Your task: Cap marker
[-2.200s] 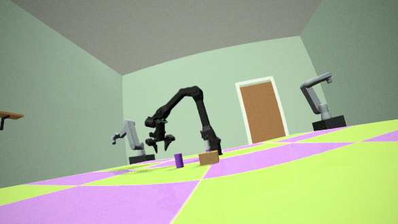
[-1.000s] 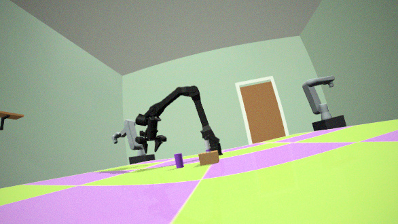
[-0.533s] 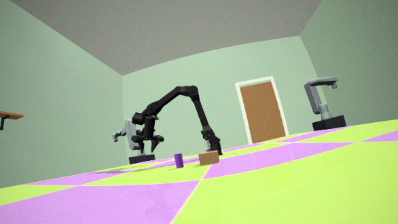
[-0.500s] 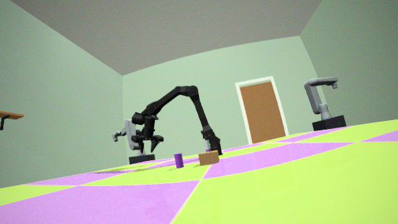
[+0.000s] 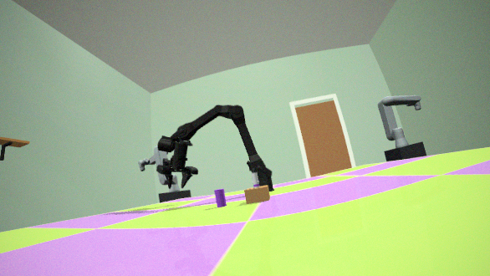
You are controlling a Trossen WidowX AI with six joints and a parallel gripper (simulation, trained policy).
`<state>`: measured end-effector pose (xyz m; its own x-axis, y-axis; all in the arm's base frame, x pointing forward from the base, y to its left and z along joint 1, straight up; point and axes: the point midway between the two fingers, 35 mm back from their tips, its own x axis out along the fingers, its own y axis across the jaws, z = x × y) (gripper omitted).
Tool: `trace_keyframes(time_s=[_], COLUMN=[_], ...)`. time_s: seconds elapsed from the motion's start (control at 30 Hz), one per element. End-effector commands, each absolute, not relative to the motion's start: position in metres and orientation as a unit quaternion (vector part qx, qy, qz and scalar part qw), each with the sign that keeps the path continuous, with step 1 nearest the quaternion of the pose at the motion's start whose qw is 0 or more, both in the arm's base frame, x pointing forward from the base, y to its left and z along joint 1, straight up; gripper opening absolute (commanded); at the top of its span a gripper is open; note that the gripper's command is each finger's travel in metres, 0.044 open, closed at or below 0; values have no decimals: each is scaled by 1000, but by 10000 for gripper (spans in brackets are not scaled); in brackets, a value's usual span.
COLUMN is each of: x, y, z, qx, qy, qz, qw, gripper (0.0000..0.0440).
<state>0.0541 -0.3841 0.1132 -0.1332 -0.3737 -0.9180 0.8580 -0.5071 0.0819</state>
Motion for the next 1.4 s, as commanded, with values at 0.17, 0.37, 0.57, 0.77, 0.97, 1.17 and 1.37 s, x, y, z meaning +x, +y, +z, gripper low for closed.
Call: trace_keyframes(time_s=[0.17,0.37,0.57,0.77,0.97,1.17,1.37], x=[79,95,112,129,145,162,178], y=[-383,-381,-377,-373,-369,-363,-356], z=[116,117,118,119,121,122,123], qx=[507,513,520,526,533,540,547], qy=[240,240,240,240,241,242,244], qz=[-700,-693,-685,-677,-670,-662,-655], qw=[441,446,451,454,457,460,461], gripper=[304,305,306,307,308,309,310])
